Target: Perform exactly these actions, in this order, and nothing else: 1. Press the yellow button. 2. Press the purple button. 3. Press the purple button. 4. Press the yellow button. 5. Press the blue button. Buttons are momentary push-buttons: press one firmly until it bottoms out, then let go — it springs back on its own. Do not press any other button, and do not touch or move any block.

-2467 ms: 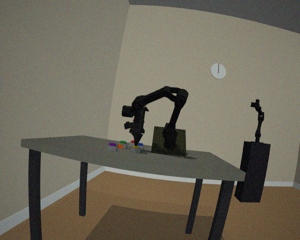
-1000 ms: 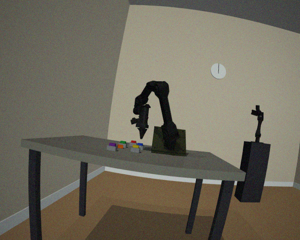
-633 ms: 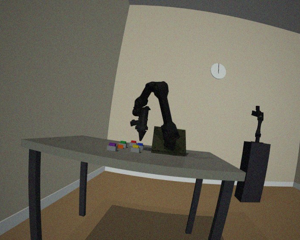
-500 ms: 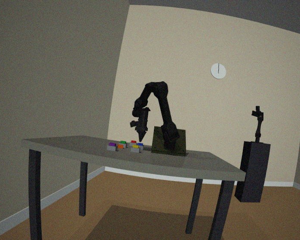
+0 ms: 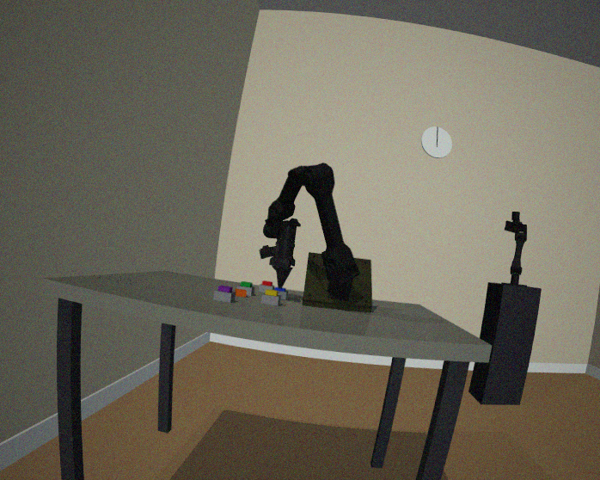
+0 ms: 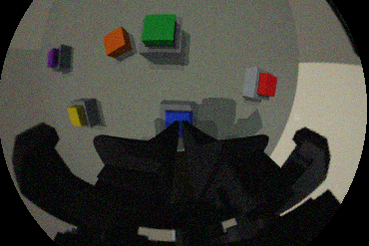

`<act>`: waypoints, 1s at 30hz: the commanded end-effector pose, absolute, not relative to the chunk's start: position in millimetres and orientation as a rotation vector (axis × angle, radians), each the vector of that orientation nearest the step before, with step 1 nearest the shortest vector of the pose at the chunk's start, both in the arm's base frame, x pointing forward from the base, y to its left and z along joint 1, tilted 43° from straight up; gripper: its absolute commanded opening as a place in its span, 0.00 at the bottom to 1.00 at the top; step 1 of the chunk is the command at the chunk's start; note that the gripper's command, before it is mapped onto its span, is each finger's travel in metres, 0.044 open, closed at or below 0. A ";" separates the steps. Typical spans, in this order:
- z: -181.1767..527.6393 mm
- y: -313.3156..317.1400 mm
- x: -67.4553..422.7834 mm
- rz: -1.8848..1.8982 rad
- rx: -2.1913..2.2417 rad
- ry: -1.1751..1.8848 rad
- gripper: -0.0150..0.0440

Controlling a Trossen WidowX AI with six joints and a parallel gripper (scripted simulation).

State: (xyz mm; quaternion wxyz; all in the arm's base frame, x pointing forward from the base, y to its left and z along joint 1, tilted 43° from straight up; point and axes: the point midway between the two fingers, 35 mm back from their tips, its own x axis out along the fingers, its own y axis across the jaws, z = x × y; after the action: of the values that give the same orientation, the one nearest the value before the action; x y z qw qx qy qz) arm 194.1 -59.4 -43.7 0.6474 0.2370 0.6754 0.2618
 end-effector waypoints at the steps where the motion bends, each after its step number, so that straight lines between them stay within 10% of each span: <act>1: -44.1 -57.3 192.2 0.597 0.549 1.540 0.29; 19: -19.7 -79.3 193.9 0.596 0.549 1.541 0.29; 30: 121.3 12.6 265.1 0.544 0.532 1.543 0.78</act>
State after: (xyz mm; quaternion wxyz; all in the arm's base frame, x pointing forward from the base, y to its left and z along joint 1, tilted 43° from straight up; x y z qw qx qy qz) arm 259.9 -18.5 82.7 0.6537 0.2308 0.6802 0.2382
